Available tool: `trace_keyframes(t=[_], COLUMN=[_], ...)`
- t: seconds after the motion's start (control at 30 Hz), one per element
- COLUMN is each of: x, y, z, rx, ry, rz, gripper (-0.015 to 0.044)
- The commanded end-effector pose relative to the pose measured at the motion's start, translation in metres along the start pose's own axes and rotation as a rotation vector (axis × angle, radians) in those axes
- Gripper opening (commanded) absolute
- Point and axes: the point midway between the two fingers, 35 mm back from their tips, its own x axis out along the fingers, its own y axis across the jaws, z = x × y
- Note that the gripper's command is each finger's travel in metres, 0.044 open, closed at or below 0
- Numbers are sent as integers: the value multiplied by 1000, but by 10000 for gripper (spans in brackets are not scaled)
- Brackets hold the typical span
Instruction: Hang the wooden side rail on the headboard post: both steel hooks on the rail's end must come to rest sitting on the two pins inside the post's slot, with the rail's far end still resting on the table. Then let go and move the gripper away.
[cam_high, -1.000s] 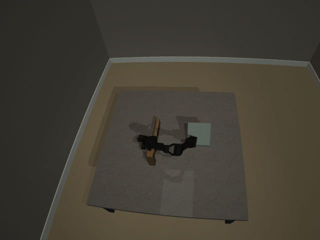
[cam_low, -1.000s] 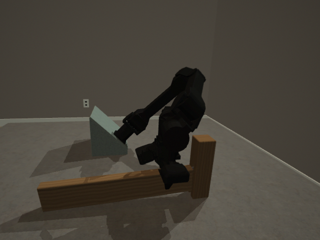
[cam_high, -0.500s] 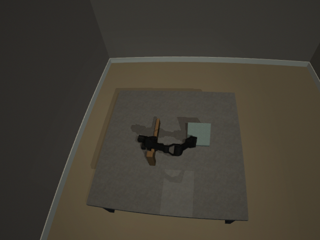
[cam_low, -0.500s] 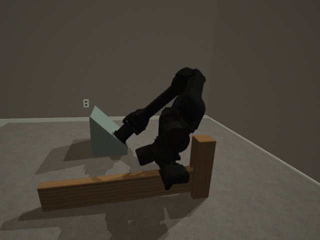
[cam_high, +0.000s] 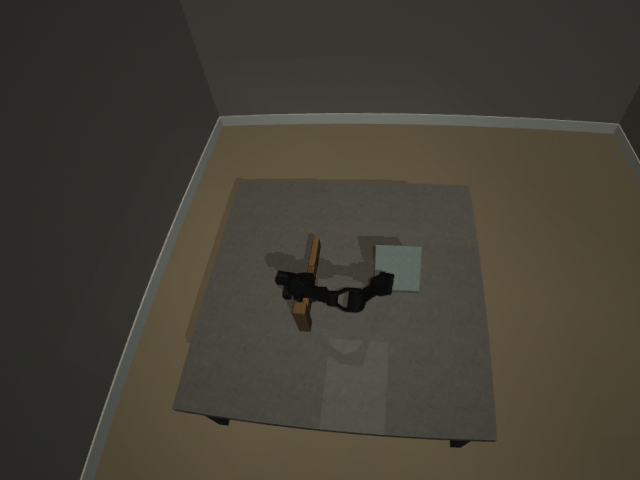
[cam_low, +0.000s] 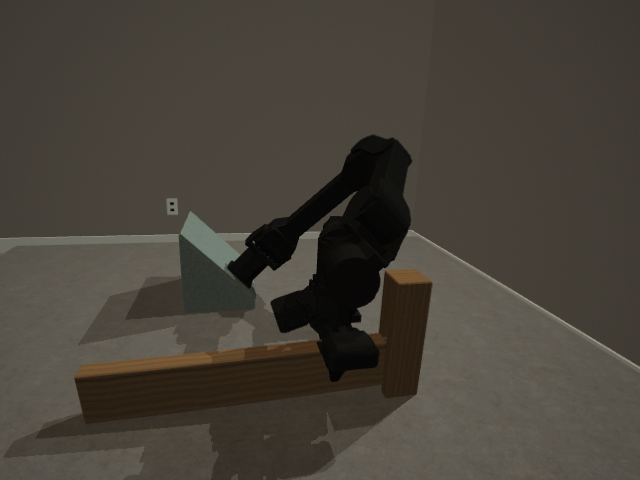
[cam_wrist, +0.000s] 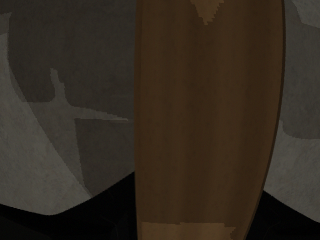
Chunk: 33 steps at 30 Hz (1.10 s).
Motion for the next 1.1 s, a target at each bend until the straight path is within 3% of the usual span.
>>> trace_keyframes(t=[0.0,0.7,1.07], x=[-1,3,2], y=[1,1,0], z=[-1,-1,1], rx=[-3,-3,3], ry=[4,4,0], rz=[7,7,4], gripper=[0,0,289])
